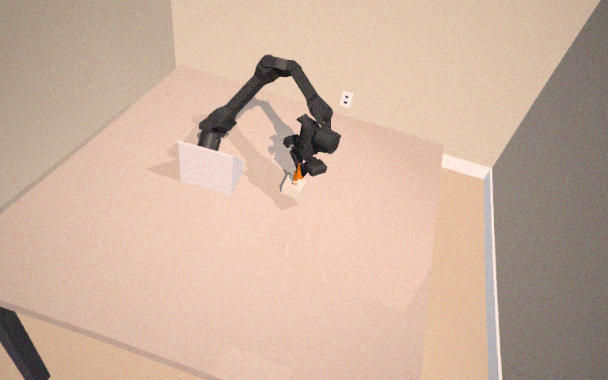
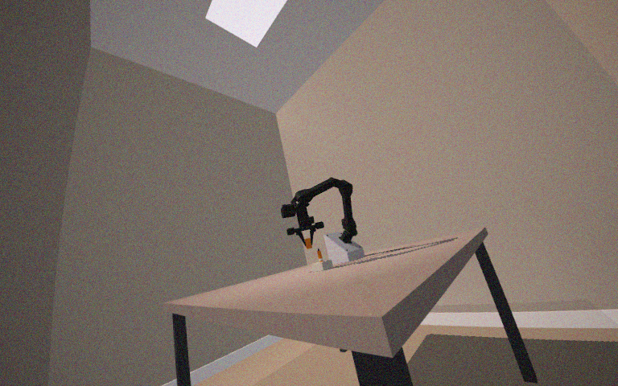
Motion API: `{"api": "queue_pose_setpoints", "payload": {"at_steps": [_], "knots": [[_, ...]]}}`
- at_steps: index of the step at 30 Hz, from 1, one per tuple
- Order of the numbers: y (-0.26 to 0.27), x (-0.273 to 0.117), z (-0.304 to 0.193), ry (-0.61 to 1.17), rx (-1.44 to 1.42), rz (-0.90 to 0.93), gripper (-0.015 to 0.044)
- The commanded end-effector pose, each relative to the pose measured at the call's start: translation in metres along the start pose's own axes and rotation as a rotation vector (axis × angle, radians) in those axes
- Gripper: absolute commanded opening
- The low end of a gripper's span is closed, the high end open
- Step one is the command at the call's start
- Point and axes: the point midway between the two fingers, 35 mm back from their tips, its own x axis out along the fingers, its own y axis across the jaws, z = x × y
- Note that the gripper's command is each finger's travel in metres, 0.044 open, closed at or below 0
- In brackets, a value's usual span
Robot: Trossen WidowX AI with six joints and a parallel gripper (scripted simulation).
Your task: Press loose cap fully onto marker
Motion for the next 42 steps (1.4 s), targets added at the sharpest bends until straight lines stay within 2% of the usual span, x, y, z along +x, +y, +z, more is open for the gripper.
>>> {"api": "queue_pose_setpoints", "payload": {"at_steps": [1, 14, 42], "knots": [[0.012, -0.002, 0.004, -0.002, 0.006, 0.005, 0.0], [0.041, -0.007, 0.014, -0.003, 0.007, 0.007, 0.0], [0.04, 0.031, 0.015, -0.003, 0.006, 0.007, 0.0]]}}
